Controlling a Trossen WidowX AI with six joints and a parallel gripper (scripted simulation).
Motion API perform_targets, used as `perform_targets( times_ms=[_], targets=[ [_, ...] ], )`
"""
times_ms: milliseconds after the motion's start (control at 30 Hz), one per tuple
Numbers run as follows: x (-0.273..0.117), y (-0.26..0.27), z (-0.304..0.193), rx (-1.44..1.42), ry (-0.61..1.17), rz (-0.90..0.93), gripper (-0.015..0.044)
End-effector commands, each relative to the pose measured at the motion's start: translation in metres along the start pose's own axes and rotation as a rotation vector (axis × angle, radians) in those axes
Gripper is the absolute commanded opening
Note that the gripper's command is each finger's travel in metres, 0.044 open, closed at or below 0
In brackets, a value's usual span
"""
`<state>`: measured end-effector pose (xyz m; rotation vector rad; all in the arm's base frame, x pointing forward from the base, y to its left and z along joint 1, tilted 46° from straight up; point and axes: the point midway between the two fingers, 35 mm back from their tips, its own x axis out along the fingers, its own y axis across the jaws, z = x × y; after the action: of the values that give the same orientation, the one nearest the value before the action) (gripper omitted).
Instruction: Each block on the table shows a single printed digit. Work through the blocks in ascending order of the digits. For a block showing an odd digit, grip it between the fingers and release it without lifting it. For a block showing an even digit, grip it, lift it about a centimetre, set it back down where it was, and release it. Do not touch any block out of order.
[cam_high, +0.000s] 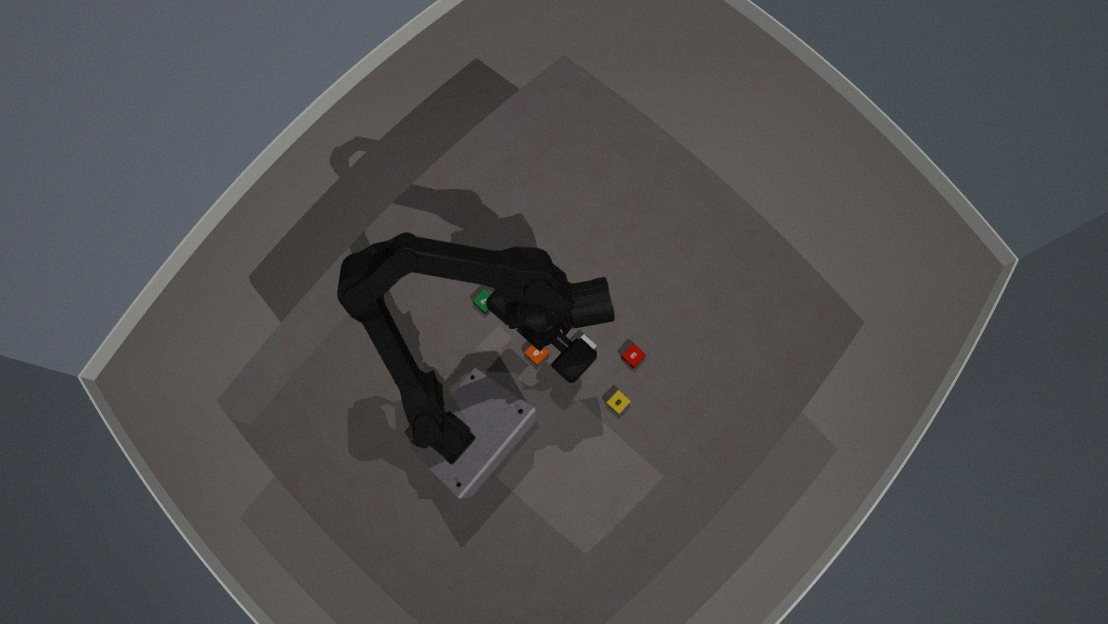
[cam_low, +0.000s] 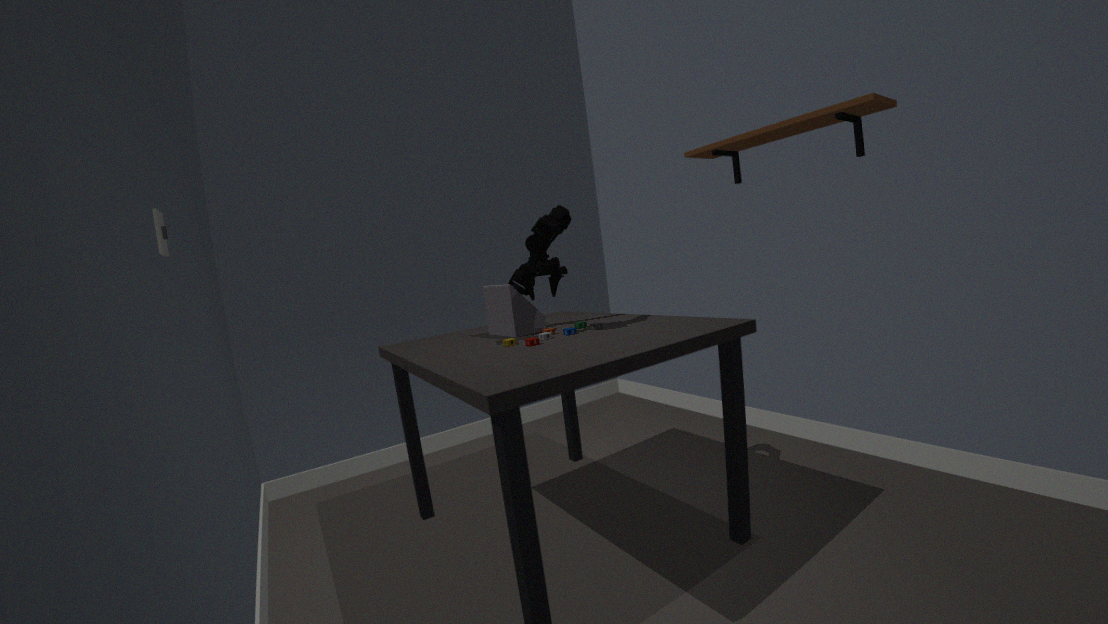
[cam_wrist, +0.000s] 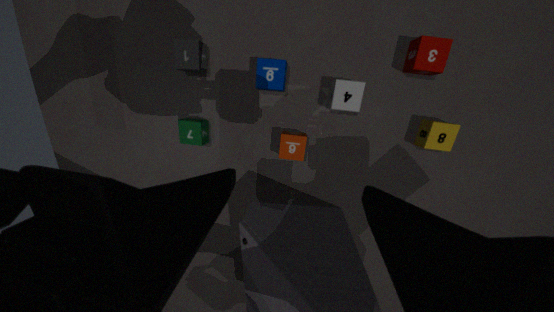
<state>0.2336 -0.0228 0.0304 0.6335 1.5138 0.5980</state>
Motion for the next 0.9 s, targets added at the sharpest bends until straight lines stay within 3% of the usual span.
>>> perform_targets(
  times_ms=[0,633,867],
  targets=[
    [0.003,0.006,-0.009,0.010,0.000,0.007,0.0400],
    [0.002,0.008,-0.008,0.011,0.000,0.005,0.0400],
    [0.001,0.118,0.001,0.012,-0.003,0.001,0.0400]
  ],
)
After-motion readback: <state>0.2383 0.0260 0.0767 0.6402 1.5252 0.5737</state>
